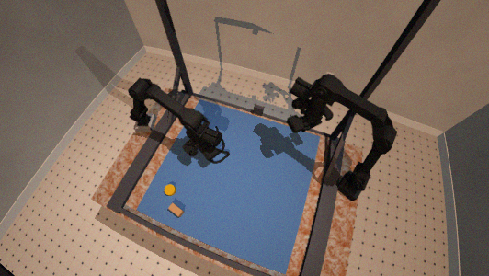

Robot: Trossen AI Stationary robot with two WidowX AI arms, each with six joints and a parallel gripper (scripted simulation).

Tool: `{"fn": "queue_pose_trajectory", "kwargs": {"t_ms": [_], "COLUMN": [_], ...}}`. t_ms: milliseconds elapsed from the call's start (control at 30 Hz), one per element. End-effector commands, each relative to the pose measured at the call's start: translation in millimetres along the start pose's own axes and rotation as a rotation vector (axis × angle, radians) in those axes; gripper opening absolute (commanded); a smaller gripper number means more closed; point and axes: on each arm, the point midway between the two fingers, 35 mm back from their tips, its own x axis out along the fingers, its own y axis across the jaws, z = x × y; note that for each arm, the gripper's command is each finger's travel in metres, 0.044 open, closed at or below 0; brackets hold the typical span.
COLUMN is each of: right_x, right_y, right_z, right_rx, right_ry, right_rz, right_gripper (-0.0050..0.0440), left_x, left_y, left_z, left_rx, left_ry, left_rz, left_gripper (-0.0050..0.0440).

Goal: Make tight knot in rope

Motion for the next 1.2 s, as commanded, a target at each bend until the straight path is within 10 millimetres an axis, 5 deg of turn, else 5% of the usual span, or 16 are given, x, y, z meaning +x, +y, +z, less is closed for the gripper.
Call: {"fn": "queue_pose_trajectory", "kwargs": {"t_ms": [0, 433, 1167], "right_x": [-10.7, -7.4, -8.4], "right_y": [-21.5, -52.7, -28.4], "right_z": [7.6, 20.0, 12.8], "right_rx": [0.052, 0.112, 0.112], "right_ry": [0.012, 0.01, 0.011], "right_rz": [0.024, 0.019, 0.02], "right_gripper": [0.0085, 0.0085, 0.0085], "left_x": [-8.4, -8.4, -8.4], "left_y": [0.2, 0.2, 0.2], "left_z": [-1.6, -1.6, -1.6], "left_rx": [-0.007, -0.007, -0.007], "left_ry": [-0.023, -0.023, -0.023], "left_rz": [0.015, 0.015, 0.015], "left_gripper": [0.0085, 0.0085, 0.0085]}}
